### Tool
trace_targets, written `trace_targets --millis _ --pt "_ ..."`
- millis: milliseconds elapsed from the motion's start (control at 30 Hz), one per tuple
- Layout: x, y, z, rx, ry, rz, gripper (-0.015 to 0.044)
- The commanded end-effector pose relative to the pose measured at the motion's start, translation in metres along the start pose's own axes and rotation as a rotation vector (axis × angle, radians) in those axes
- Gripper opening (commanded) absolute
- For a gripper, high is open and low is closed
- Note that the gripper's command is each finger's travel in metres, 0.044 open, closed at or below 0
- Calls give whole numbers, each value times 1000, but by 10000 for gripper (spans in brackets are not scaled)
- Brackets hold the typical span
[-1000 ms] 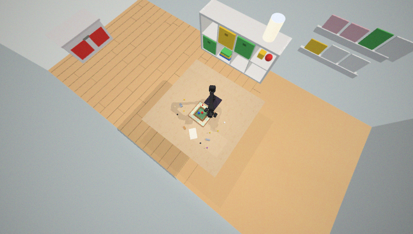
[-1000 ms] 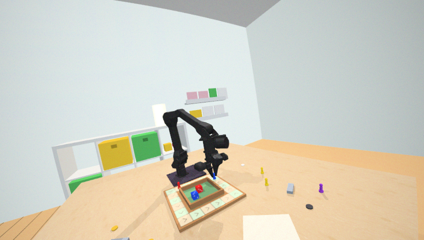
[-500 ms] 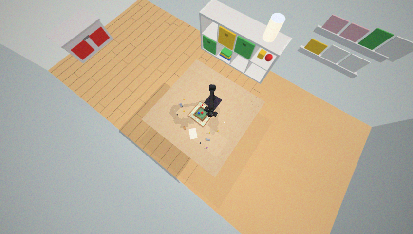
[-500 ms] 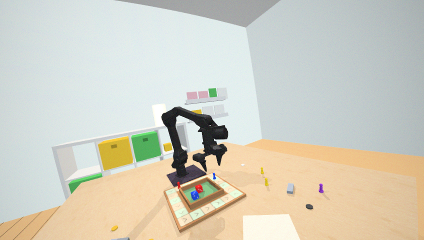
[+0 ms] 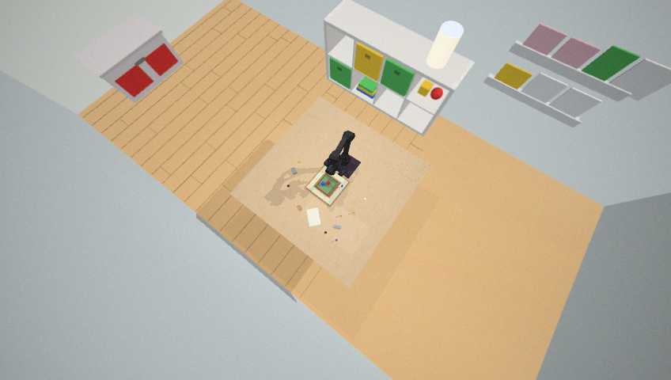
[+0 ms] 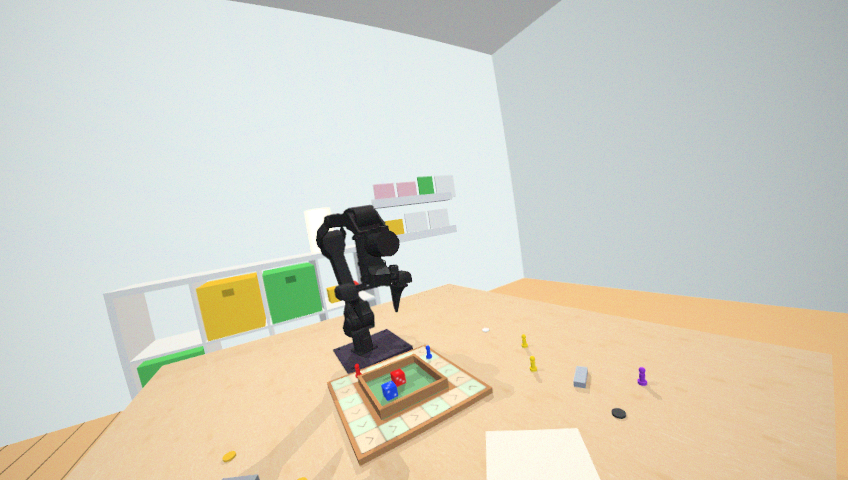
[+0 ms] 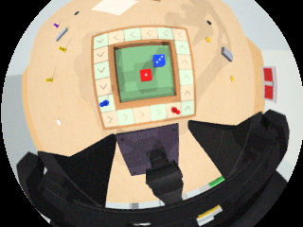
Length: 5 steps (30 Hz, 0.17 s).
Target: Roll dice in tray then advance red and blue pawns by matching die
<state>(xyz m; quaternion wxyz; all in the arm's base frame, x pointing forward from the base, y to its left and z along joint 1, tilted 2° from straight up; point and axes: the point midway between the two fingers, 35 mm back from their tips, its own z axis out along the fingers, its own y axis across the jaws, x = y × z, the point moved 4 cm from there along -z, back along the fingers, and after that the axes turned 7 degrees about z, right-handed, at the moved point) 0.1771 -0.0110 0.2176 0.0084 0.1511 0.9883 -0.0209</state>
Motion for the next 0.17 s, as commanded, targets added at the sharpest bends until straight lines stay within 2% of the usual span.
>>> trace_targets --millis 0,133 --pt "-1 2 1 -1 2 0 440" --pt "-1 2 1 -1 2 0 440"
